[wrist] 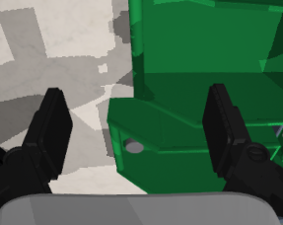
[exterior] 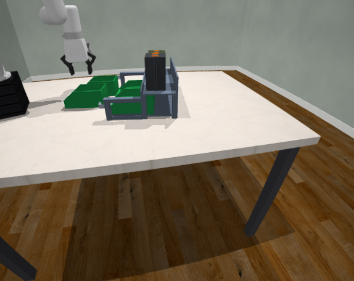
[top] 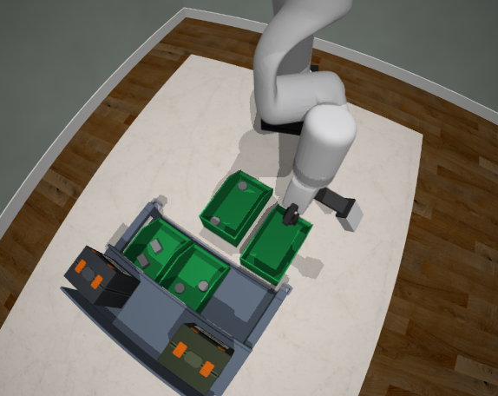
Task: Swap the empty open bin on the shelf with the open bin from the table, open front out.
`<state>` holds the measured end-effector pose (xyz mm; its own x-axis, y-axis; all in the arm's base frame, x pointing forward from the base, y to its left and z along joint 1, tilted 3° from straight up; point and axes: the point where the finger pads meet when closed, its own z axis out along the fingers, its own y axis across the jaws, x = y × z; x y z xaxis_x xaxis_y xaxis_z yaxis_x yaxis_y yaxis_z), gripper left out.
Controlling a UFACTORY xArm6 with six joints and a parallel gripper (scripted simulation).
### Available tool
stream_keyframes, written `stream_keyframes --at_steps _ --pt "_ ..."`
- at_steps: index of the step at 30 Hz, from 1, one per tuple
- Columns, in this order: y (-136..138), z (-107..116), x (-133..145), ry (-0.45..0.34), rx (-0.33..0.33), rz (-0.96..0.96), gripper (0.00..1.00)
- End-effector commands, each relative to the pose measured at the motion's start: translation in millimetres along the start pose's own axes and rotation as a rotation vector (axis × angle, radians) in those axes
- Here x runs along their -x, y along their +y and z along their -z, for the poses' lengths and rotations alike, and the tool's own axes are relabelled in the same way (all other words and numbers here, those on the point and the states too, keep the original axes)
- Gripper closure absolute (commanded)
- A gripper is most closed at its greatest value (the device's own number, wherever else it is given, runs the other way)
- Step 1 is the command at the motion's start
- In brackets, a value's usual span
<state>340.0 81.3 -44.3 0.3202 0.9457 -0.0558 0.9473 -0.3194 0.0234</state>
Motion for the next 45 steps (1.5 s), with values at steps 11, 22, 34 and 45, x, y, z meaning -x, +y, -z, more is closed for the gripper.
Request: stream_keyframes --at_steps 11,22,34,45 --pt "1.3 12.8 -0.4 0.003 -0.001 0.0 0.05" --pt "1.3 12.8 -0.4 0.003 -0.001 0.0 1.0" --pt "1.3 12.8 -0.4 0.003 -0.001 0.0 1.0" --pt "1.3 12.8 -0.4 0.003 -0.001 0.0 1.0"
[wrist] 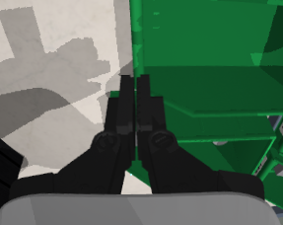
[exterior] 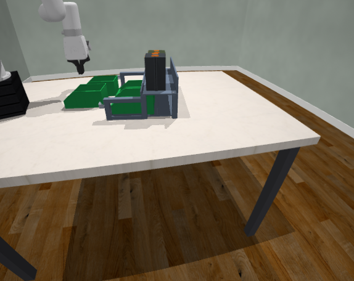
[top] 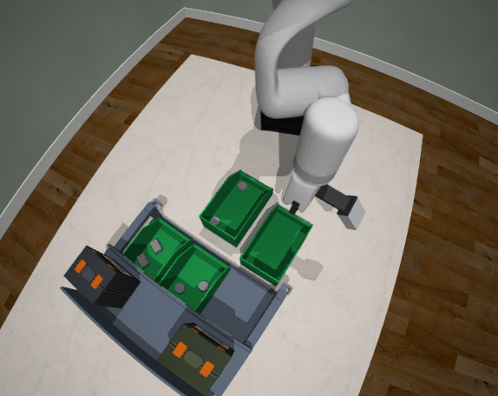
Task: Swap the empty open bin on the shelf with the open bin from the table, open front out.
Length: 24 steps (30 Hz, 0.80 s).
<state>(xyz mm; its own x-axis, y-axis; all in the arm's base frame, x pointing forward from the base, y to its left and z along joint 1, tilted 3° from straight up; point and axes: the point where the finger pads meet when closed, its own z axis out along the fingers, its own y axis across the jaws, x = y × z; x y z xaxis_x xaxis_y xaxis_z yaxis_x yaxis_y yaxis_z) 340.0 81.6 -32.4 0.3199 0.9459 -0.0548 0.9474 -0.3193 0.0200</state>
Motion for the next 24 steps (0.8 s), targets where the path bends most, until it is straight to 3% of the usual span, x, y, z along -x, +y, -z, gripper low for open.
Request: stream_keyframes --at_steps 1,7,14,16,17,24 --pt "1.2 0.9 -0.7 0.002 0.003 0.0 1.0" --pt "7.1 3.7 1.7 0.001 0.003 -0.1 1.0" --pt "37.6 19.7 16.6 0.004 0.003 -0.505 1.0" --pt "37.6 19.7 16.6 0.004 0.003 -0.505 1.0" --pt "43.0 22.9 19.7 0.004 0.003 -0.664 1.0" --pt "75.1 44.1 41.2 0.023 -0.01 -1.003 1.0"
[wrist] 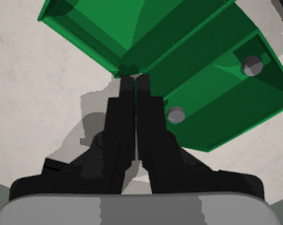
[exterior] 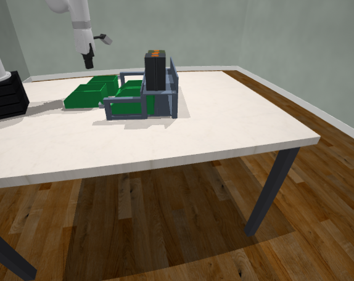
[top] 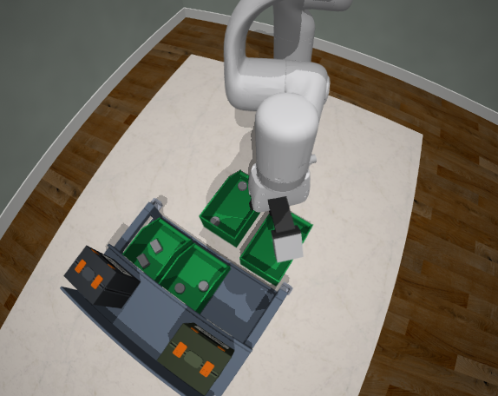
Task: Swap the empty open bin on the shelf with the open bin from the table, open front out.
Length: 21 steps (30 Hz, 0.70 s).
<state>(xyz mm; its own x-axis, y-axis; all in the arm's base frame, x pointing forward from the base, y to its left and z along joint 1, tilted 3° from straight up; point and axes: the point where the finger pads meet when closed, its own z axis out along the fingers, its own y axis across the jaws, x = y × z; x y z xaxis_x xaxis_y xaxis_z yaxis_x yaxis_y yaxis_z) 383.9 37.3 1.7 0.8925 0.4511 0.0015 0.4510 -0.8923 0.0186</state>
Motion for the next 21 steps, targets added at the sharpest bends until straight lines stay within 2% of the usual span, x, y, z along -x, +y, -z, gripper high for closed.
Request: stream_keyframes --at_steps 1,7,9,10,11,21 --pt "24.4 15.5 -5.8 -0.003 0.019 -0.278 1.0" --pt "33.1 21.1 -6.8 0.003 0.019 -0.584 1.0" --pt "33.1 21.1 -6.8 0.003 0.019 -0.584 1.0" --pt "33.1 21.1 -6.8 -0.003 0.03 -0.726 1.0" --pt "33.1 21.1 -6.8 -0.006 0.036 -0.764 0.74" --pt "33.1 21.1 -6.8 -0.008 0.042 -0.793 0.74"
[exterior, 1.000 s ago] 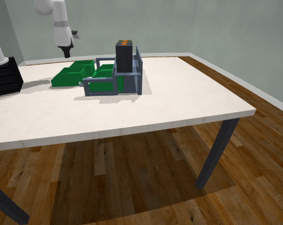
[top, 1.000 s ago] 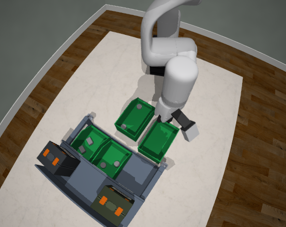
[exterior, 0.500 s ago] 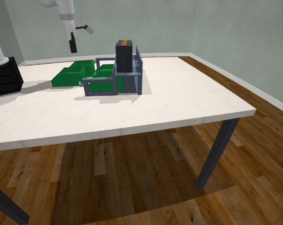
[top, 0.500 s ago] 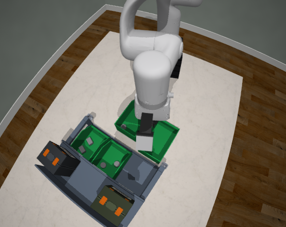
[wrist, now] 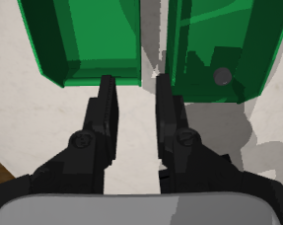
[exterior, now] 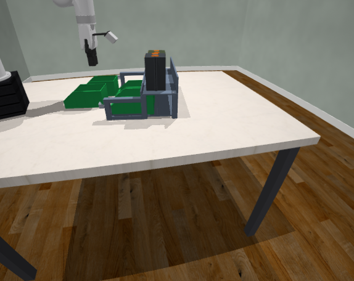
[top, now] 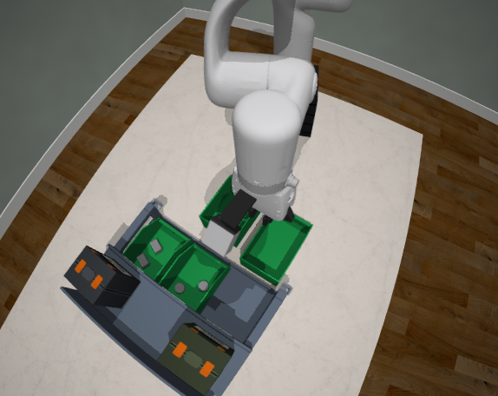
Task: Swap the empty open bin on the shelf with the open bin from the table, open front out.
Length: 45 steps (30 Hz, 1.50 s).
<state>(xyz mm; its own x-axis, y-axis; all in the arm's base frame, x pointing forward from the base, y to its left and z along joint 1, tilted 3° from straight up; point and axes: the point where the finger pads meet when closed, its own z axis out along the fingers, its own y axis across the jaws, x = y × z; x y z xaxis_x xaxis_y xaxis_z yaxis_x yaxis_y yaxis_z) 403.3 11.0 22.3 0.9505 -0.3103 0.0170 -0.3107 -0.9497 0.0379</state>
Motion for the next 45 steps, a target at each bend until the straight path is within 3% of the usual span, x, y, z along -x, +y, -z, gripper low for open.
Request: stream_keyframes --at_steps 1,30,45 --pt "-0.6 1.2 -1.3 0.005 0.015 -0.009 0.74" --pt "-0.6 0.3 -1.3 0.005 0.015 -0.009 0.74" --pt "-0.5 -13.8 -1.4 0.005 0.015 -0.009 0.74"
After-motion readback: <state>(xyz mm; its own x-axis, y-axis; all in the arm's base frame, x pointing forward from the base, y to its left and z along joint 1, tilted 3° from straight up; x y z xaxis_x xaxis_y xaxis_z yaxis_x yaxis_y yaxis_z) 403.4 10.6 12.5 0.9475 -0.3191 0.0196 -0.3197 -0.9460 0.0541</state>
